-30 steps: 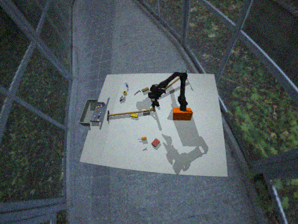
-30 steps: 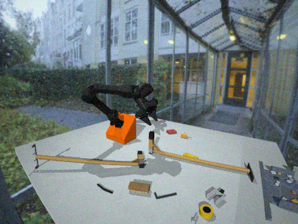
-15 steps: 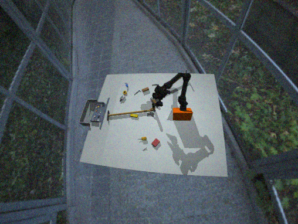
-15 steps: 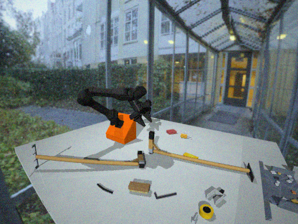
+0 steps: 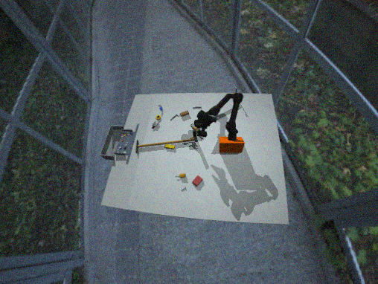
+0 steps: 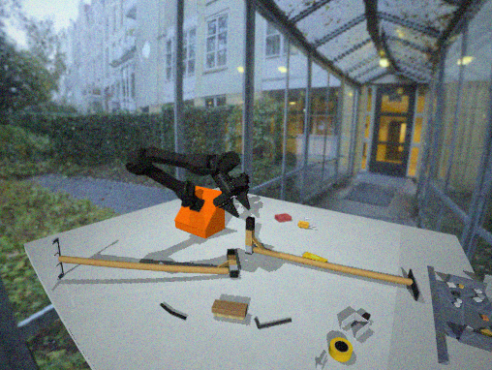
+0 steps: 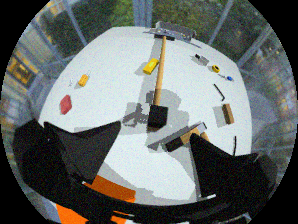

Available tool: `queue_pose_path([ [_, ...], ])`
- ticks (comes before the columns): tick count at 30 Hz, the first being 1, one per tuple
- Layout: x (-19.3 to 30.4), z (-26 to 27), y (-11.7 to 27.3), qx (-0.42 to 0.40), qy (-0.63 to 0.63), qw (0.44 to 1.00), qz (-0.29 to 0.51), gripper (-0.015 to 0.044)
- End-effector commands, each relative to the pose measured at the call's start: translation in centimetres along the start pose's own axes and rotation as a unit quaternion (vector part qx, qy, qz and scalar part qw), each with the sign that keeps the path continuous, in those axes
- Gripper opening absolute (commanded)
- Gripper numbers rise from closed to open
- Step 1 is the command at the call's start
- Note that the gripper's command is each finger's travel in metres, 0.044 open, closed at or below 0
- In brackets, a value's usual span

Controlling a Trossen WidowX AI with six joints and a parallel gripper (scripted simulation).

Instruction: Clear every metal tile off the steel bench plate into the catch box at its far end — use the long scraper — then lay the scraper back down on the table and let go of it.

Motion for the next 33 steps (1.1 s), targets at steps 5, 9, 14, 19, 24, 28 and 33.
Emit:
queue_pose_path([
  [5,0.7,-0.1,-0.8,-0.001,0.002,1.0,0.0,0.044],
  [9,0.6,0.0,-1.3,-0.001,0.001,1.0,0.001,0.044],
  [14,0.5,0.0,-2.1,-0.002,0.001,1.0,0.001,0.044],
  [19,0.5,0.1,-2.9,-0.002,0.001,1.0,0.002,0.044],
  [24,0.4,0.1,-3.8,-0.002,0.001,1.0,0.002,0.044],
  [28,0.4,0.1,-4.4,-0.002,0.0,1.0,0.002,0.044],
  [33,0.4,0.1,-5.2,-0.002,0.0,1.0,0.001,0.044],
])
Point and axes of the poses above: the point midway between the two fingers, 35 mm back from their tips, its own y axis back along the fingers, its own z axis across the jaws, x = y × z, the point moved 2 cm from there along y, back along the fingers, and after that the axes turned 9 degrees about -y, right-handed, at the moved point
